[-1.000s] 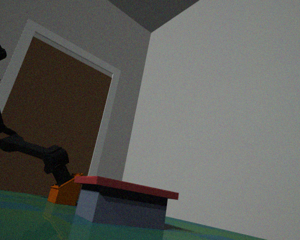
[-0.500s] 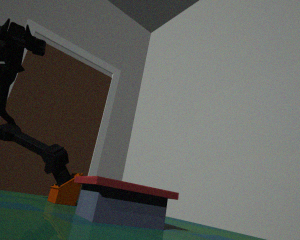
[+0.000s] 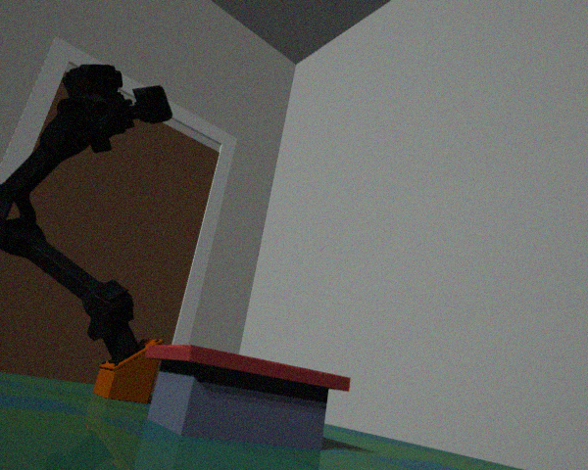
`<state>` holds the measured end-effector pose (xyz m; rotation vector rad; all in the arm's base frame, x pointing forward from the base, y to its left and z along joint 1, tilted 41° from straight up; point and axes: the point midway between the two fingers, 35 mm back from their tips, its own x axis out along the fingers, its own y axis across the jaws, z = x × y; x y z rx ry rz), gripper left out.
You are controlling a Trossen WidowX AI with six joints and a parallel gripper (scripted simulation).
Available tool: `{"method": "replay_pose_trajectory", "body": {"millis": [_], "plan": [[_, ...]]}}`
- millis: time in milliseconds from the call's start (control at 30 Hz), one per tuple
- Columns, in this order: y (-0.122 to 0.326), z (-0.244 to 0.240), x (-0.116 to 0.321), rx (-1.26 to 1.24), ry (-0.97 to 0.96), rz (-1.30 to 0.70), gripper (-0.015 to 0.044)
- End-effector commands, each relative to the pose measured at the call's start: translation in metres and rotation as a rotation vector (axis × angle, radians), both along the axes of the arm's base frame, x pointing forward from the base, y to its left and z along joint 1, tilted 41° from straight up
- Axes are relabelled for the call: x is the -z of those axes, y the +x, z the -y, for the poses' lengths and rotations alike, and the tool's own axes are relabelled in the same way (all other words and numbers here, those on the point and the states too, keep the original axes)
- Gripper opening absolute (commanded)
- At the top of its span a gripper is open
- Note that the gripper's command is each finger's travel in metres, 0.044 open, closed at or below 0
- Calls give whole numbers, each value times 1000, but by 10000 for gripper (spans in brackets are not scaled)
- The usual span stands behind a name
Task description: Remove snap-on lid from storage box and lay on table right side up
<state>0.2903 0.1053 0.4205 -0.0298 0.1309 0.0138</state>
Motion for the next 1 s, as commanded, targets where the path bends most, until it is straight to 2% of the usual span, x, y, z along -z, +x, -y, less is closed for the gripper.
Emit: {"method": "replay_pose_trajectory", "body": {"millis": [0, 67, 167, 467, 733, 967], "plan": [[22, -22, 67, 98, 185, -134, 235], [24, -25, 78, 118, 215, -152, 235], [30, -35, 121, 204, 325, -213, 235], [27, -46, 216, 426, 538, -272, 235], [11, -42, 282, 599, 679, -236, 235], [-16, -24, 343, 745, 817, -119, 235]]}}
